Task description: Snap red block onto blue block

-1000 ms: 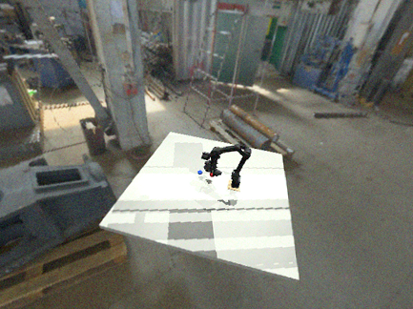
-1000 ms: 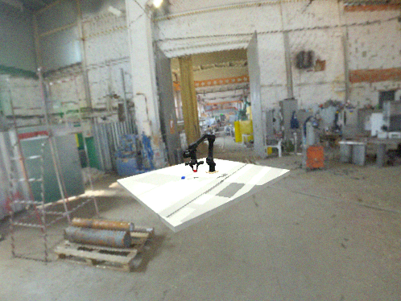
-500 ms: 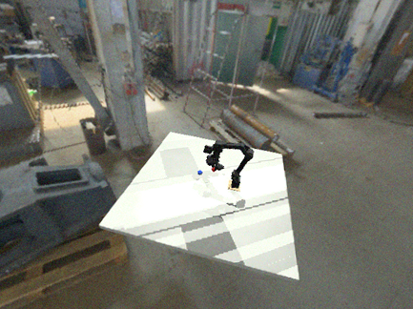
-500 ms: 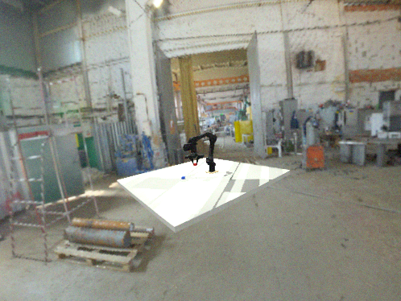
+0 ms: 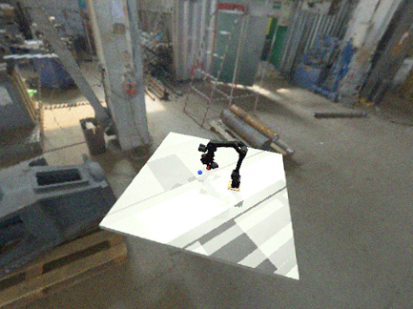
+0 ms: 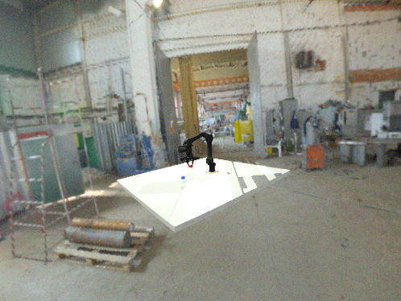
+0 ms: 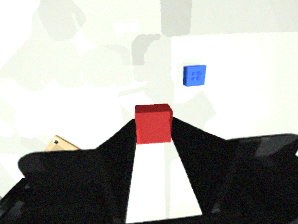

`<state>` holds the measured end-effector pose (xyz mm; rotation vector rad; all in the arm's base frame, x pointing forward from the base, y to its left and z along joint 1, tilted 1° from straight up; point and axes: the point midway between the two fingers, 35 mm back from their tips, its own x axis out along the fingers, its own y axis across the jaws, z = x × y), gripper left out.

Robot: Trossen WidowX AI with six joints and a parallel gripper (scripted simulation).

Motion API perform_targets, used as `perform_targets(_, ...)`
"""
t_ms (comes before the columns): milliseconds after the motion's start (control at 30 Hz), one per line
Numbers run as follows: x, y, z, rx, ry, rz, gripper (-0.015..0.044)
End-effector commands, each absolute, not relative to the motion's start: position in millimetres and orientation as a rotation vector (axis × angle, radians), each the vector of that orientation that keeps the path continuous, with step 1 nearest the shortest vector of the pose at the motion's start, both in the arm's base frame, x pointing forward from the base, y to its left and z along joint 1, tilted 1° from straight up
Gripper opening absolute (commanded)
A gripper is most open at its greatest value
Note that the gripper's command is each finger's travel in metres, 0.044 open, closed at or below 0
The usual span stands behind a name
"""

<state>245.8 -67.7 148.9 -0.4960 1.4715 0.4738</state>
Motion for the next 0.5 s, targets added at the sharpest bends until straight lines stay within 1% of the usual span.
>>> perform_targets(0,259,-76,144,-0.508,1.471,0.479,0.0000)
perform_targets(467,307,-107,117,-0.537,1.462,0.500,0.0000)
